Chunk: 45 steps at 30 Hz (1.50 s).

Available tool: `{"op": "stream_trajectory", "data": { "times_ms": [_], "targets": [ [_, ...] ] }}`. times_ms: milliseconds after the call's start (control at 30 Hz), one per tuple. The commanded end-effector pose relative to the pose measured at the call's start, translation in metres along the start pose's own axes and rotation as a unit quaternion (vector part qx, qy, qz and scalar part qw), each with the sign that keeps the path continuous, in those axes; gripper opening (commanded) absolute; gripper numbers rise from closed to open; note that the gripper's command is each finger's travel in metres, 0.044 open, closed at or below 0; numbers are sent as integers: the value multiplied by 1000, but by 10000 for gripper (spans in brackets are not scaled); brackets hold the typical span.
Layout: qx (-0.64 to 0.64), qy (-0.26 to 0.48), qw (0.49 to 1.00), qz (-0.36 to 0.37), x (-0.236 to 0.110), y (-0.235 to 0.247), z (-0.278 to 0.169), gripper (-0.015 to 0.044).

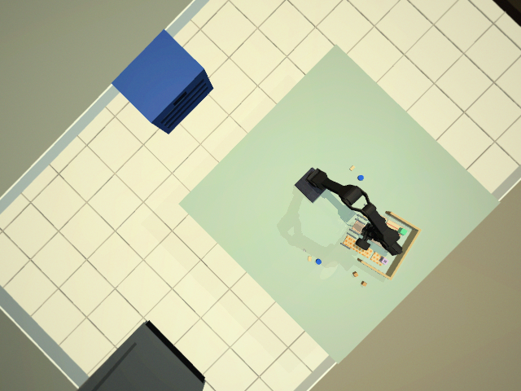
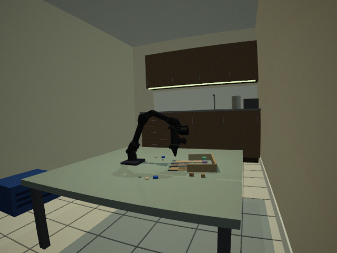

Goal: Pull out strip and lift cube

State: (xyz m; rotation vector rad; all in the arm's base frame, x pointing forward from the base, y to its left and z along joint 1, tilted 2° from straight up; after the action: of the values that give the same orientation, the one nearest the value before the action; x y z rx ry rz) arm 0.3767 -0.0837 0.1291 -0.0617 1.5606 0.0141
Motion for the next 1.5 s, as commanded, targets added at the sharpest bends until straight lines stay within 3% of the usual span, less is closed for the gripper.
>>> {"op": "stream_trajectory", "data": {
  "times_ms": [0, 1100, 1467],
  "targets": [
    [-2, 4, 1000, 4, 10, 1, 0, 0],
    [-2, 4, 1000, 4, 64, 5, 0, 0],
    [-2, 4, 1000, 4, 65, 5, 0, 0]
  ]
}}
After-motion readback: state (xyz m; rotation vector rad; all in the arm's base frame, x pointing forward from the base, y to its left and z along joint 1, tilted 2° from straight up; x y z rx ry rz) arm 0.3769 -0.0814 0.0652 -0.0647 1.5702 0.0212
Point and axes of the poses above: the point midway between the two fingers, 35 mm back from their tips, its own x axis out along the fingers, its own y axis across the jaws, z = x × y, the point moved 4 cm from there along -x, back along the fingers, and after that the axes turned 1 degree about -x, right-handed, at the moved point
